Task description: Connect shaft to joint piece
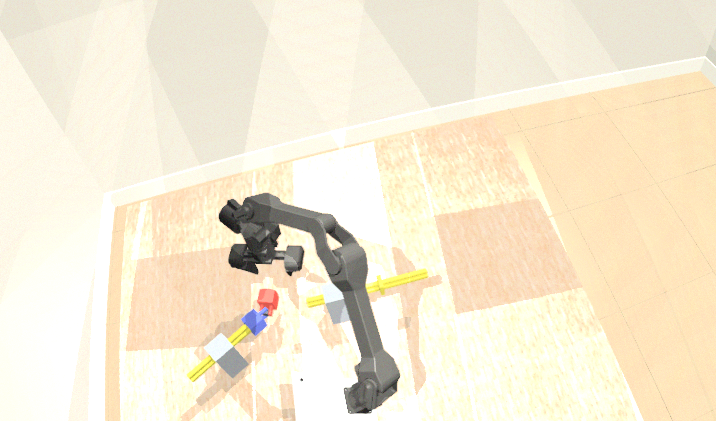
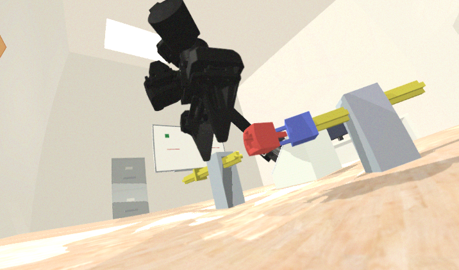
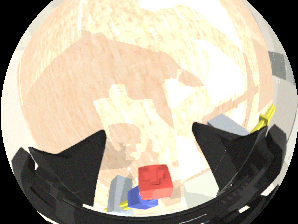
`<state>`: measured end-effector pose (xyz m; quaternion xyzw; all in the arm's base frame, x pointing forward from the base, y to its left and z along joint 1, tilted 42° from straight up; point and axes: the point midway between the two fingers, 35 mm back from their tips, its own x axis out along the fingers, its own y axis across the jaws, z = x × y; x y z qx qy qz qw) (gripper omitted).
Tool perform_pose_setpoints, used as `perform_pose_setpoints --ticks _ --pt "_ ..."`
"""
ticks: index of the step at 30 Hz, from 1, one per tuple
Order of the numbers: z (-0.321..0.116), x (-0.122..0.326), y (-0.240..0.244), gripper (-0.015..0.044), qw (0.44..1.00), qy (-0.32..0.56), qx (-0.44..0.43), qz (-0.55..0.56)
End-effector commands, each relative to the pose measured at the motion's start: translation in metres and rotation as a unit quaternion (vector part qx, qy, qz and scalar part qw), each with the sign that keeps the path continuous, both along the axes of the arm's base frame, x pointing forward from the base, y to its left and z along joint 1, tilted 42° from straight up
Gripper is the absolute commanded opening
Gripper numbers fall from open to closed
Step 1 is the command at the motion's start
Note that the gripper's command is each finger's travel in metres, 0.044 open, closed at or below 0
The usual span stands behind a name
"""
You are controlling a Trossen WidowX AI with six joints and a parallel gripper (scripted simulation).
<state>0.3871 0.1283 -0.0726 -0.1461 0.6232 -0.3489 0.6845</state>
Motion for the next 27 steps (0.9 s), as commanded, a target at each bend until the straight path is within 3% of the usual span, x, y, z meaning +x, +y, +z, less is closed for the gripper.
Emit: perform_pose_setpoints --ticks 1,20,27 --pt "0.001 -0.004 0.002 0.0440 1.000 -0.003 0.000 0.006" --pt "-0.011 -0.064 0.016 0.0440 1.000 -0.001 0.000 0.006" --pt "-0.016 -0.066 0.013 0.0440 1.000 -0.001 0.000 0.006"
